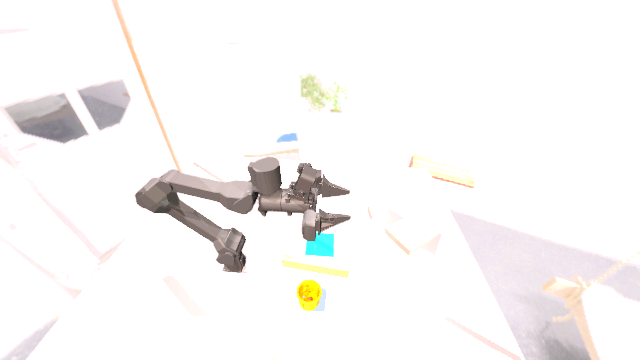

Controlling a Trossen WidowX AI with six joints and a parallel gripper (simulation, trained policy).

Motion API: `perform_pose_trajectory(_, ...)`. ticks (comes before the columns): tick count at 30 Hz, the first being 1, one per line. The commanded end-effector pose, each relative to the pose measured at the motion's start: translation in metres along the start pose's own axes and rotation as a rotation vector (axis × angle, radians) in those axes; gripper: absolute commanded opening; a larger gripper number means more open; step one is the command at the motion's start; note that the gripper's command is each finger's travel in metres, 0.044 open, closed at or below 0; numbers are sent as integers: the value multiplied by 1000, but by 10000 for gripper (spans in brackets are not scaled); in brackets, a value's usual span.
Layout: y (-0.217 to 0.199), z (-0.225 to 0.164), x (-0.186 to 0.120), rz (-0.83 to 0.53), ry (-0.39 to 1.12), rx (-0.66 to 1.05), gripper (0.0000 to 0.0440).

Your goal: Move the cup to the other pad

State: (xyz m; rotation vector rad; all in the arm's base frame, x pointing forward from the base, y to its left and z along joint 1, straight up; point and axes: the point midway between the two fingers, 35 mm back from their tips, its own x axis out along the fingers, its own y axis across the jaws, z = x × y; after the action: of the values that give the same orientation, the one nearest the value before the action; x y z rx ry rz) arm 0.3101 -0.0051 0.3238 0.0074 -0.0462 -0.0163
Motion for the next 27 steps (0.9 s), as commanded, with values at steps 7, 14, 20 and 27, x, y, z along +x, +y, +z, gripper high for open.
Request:
perform_pose_trajectory(7, 2, -12, 0, -6, 73, 24, 216)
perform_pose_trajectory(14, 9, -26, -1, 4, 175, 50, 93)
perform_pose_trajectory(20, 17, -34, -1, 20, 269, 79, 83)
perform_pose_trajectory(27, 24, -43, -2, 30, 383, 109, 87)
